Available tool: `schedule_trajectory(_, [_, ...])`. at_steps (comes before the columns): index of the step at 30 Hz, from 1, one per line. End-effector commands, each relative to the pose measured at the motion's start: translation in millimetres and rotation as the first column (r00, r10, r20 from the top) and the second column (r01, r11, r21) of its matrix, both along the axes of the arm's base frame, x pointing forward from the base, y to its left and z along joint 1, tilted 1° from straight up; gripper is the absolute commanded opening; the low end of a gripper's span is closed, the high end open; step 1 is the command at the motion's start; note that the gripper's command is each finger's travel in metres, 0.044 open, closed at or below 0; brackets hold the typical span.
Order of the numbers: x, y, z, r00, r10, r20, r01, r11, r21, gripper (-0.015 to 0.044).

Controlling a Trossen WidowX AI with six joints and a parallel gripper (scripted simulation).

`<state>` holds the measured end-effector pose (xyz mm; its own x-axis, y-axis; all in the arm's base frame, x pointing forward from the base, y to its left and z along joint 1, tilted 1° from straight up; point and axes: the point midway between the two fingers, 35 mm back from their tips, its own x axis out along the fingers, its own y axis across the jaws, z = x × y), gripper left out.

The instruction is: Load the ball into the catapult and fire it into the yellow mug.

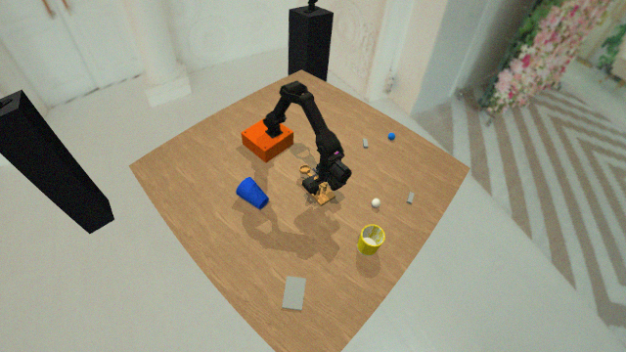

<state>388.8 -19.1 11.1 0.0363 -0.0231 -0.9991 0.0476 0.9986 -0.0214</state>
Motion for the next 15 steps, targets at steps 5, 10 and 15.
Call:
schedule_trajectory(5, [-1.0, -0.3, -15.1, 1.0, 0.0, -0.005, 0.0, 1.0, 0.001, 0.044])
schedule_trajectory(10, [-0.8, -0.2, -13.6, 1.0, -0.001, -0.003, 0.001, 1.0, 0.0, 0.0414])
schedule_trajectory(15, [-0.8, -0.2, -13.6, 1.0, -0.001, -0.003, 0.001, 1.0, 0.0, 0.0282])
